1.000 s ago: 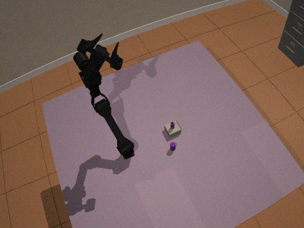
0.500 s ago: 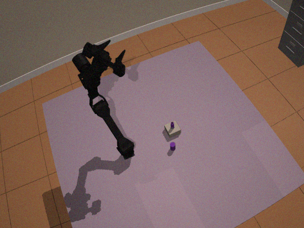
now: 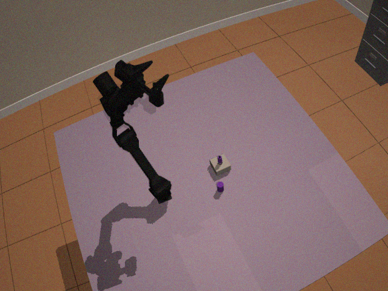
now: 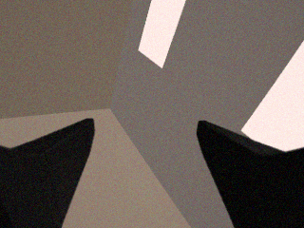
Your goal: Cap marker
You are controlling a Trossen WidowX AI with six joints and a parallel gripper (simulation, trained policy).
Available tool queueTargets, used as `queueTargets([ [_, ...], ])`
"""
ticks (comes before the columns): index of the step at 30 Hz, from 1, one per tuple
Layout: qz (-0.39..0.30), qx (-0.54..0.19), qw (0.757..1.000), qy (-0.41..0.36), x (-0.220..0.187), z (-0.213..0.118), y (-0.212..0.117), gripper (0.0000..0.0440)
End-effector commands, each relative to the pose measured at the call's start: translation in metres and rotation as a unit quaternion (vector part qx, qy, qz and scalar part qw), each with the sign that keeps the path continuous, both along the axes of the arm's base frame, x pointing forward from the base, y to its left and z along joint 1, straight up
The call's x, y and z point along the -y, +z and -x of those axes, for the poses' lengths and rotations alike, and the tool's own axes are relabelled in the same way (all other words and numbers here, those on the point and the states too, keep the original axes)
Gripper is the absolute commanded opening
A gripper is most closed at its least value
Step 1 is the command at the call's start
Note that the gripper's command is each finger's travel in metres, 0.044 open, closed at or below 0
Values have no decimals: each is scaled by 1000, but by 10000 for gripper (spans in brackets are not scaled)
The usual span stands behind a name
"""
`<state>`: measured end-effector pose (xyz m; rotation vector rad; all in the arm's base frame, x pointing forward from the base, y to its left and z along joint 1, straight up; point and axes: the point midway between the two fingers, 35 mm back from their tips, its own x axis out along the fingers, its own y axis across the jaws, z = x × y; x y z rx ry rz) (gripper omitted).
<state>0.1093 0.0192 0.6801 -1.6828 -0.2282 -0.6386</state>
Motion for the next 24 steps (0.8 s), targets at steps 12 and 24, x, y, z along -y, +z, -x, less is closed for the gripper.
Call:
queueTargets([
  [12,-57,-71,995,31,30,-19,-32,326],
  [24,-96,-119,987,54,46,-33,-57,324],
])
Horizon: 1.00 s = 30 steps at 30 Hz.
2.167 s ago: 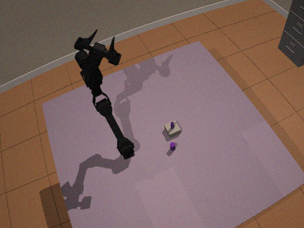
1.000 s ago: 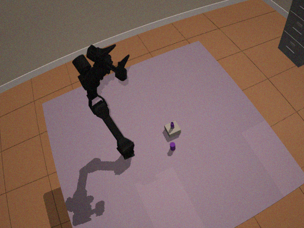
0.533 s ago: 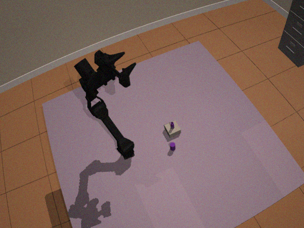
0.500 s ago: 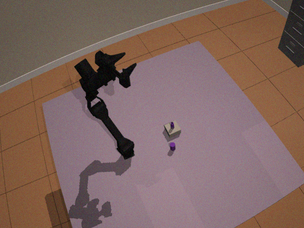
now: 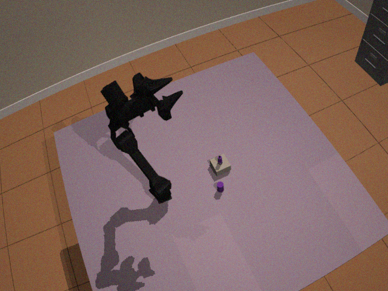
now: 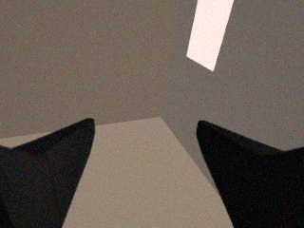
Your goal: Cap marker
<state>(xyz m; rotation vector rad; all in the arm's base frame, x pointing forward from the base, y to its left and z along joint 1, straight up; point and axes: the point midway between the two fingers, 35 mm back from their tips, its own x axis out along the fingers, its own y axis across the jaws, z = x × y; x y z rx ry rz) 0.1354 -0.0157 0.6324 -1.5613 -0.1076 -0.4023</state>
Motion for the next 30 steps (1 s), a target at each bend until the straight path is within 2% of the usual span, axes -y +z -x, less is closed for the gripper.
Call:
queueTargets([
  [1,-20,-22,1000,9,12,-8,-12,324],
  [30,-118,-138,981,75,41,-42,-80,324],
])
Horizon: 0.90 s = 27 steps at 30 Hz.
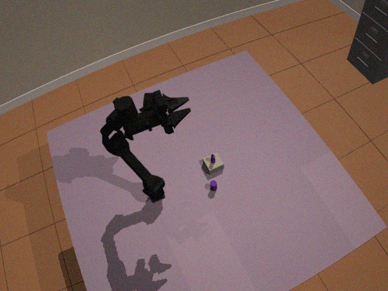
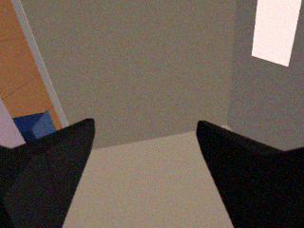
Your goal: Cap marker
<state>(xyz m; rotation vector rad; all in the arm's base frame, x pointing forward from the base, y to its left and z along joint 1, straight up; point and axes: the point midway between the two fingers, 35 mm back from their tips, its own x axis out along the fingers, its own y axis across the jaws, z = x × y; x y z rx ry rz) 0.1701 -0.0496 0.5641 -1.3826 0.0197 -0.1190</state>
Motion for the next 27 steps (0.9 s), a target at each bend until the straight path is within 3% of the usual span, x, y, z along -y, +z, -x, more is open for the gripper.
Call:
queueTargets([
  [1,-20,-23,999,14,8,-9,-14,324],
  [27,-103,-134,984,64,24,-39,-80,324],
])
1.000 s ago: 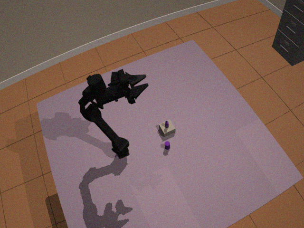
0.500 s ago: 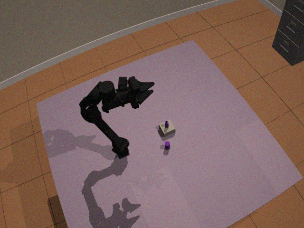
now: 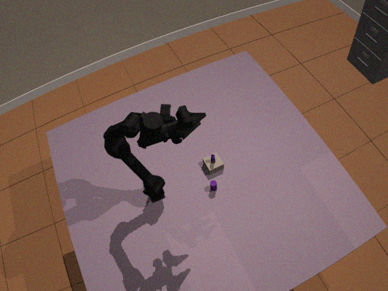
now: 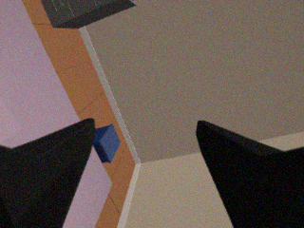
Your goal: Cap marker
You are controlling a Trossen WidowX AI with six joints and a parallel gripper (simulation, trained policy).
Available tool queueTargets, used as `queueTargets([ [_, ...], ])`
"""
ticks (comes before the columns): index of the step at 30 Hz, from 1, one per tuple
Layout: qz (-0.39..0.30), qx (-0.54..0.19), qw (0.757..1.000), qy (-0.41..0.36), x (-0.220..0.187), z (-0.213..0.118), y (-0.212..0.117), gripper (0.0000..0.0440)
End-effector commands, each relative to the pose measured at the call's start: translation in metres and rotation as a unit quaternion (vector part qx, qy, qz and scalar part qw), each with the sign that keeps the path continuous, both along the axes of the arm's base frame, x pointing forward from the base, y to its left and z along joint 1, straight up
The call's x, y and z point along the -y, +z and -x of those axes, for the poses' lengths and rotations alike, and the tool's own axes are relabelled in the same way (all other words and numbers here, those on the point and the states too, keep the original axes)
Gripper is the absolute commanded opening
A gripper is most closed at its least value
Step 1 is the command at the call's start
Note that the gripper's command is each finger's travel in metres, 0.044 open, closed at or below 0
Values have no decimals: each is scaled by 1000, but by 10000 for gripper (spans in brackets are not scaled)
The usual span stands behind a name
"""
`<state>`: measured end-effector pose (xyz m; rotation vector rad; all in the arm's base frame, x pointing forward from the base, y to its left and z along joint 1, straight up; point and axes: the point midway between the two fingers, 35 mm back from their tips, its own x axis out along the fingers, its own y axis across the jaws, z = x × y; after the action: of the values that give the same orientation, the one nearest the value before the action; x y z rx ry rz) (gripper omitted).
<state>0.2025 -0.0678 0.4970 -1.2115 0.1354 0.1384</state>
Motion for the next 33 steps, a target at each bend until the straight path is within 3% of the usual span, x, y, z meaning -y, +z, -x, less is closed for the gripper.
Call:
queueTargets([
  [1,-17,-26,1000,7,6,-8,-15,324],
  [33,-89,-178,979,52,18,-38,-96,323],
])
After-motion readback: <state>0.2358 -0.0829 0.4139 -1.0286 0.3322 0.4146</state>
